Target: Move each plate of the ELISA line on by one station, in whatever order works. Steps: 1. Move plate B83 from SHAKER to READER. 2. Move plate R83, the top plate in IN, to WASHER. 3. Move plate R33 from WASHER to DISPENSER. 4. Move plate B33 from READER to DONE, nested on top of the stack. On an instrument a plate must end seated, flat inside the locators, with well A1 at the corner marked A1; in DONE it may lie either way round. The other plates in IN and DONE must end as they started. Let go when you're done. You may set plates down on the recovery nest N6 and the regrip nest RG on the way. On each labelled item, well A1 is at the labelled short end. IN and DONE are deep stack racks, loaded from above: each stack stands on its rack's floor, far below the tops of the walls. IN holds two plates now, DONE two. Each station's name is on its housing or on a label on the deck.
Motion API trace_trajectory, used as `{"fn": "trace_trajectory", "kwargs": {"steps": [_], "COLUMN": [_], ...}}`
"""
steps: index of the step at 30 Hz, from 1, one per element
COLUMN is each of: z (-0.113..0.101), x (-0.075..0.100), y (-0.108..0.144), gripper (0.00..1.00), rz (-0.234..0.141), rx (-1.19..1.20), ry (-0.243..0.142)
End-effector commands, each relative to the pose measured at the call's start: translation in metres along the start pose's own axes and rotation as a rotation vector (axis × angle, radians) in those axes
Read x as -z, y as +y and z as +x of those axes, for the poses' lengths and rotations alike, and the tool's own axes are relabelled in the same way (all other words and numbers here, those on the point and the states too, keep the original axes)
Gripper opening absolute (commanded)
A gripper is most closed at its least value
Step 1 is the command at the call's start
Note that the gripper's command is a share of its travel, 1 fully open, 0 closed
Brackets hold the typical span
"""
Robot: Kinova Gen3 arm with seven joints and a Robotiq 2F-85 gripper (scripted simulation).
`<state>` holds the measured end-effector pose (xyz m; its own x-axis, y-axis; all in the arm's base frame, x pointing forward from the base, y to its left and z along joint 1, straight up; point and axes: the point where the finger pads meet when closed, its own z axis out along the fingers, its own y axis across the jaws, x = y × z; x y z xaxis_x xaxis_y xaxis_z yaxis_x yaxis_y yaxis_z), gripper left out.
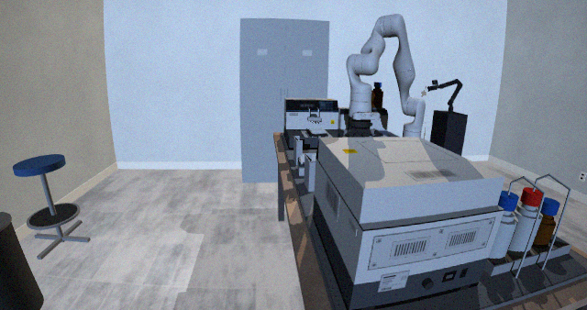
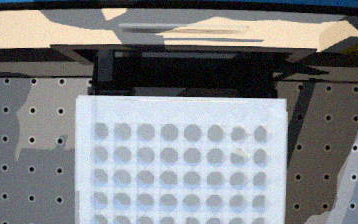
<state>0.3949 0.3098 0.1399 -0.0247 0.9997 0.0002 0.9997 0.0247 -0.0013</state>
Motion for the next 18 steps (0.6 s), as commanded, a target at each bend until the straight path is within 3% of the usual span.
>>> {"fn": "trace_trajectory", "kwargs": {"steps": [1, 18], "z": [0.000, 0.000], "x": [0.005, 0.025], "y": [0.000, 0.000], "gripper": [0.94, 0.94], "rz": [-0.002, -0.002], "rx": [0.000, 0.000], "ry": [0.001, 0.001]}}
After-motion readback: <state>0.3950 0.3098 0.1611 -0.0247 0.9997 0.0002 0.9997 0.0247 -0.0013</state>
